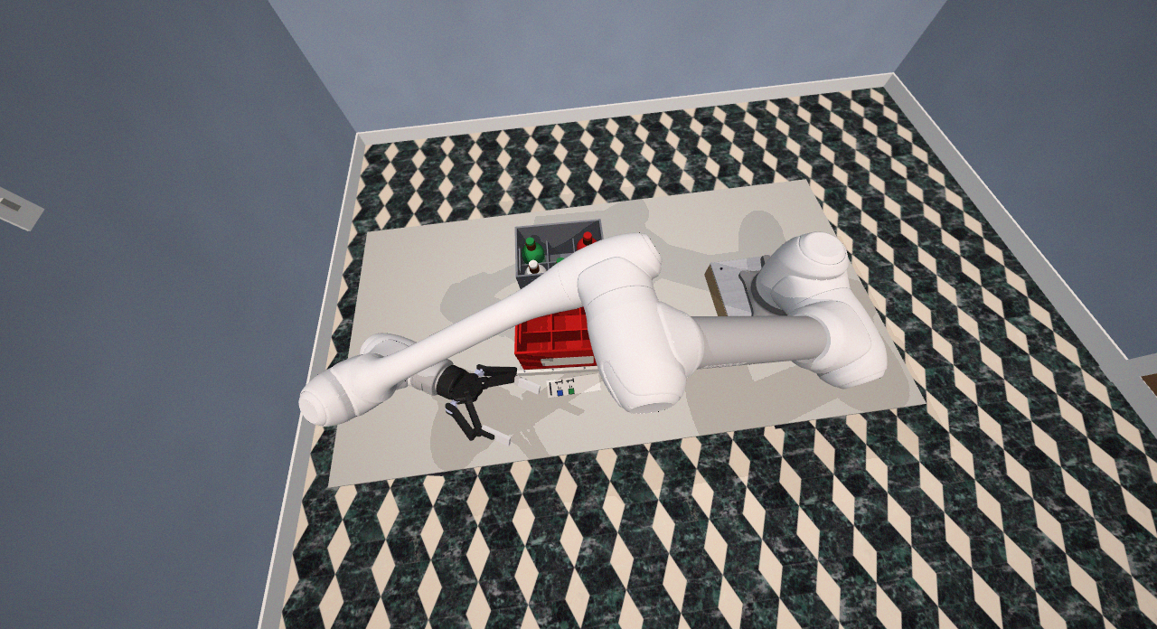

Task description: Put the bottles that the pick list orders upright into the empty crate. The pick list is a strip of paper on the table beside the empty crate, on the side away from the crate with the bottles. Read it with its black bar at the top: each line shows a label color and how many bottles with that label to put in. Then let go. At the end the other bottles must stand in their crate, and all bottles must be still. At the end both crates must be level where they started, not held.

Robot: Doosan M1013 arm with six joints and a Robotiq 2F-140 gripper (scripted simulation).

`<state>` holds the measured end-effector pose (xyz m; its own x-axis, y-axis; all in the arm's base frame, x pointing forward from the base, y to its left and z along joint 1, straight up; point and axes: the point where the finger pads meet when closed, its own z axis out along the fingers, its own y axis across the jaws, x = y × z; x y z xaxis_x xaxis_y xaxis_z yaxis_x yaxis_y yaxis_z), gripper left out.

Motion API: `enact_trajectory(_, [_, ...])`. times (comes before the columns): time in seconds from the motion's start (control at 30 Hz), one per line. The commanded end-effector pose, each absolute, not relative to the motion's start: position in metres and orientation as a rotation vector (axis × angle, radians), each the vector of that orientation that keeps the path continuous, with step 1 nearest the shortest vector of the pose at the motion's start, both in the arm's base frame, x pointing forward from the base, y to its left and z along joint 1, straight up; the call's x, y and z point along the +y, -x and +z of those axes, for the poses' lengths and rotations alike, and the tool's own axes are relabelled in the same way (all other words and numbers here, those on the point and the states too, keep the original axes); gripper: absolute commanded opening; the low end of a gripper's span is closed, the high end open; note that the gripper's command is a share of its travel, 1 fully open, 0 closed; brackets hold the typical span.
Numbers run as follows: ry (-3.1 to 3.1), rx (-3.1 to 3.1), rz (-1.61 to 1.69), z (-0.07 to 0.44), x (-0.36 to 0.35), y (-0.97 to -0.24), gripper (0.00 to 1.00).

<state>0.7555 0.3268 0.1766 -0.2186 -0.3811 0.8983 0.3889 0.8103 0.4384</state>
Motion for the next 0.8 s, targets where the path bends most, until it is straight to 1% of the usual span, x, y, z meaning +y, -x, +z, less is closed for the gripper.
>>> enact_trajectory(0.0, [0.006, -1.646, -0.707, 0.177, 0.327, -0.756, 1.0])
enact_trajectory(0.53, [0.006, -1.646, -0.707, 0.177, 0.327, -0.756, 1.0])
enact_trajectory(0.57, [0.006, -1.646, -0.707, 0.182, 0.327, -0.756, 0.38])
enact_trajectory(0.77, [0.006, -1.646, -0.707, 0.212, 0.327, -0.755, 0.38])
